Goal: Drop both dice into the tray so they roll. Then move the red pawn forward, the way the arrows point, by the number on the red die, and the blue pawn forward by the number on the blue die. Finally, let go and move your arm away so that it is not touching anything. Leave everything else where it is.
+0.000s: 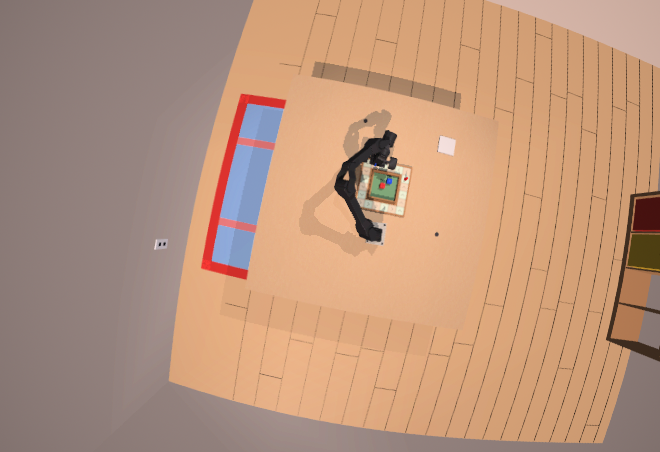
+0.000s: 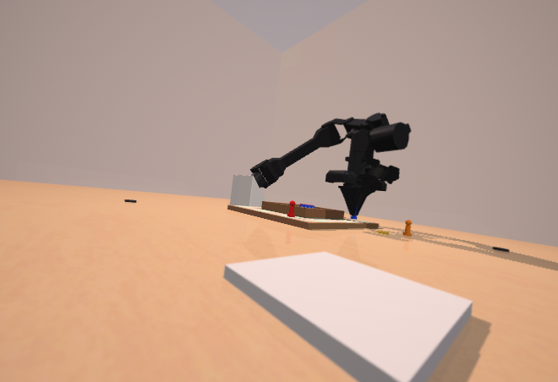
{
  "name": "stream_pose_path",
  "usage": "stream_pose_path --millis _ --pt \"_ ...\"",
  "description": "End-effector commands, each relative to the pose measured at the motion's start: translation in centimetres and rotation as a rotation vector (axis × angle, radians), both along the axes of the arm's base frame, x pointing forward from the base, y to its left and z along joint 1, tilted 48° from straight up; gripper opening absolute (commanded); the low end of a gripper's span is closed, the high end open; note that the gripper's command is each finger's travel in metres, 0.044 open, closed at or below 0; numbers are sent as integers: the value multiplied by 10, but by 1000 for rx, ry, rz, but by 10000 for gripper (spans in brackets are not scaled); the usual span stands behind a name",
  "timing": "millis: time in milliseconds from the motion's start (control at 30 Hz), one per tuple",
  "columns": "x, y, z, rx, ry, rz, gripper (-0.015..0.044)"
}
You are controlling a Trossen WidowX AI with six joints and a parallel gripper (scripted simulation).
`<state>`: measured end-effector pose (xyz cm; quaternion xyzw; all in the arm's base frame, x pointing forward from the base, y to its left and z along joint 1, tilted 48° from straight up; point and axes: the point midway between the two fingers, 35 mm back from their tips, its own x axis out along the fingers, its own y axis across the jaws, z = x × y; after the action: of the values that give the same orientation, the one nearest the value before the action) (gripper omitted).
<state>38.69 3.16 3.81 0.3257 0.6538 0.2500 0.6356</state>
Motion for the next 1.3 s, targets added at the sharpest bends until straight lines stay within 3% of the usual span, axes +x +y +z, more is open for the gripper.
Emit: stream_pose_path --millis 0,667,1267 --pt "4 -16 11 -5 -6 -18 0" --pt "-4 -91 79 -1 34 -90 0" --pt "3 -3 59 -2 -15 2 0"
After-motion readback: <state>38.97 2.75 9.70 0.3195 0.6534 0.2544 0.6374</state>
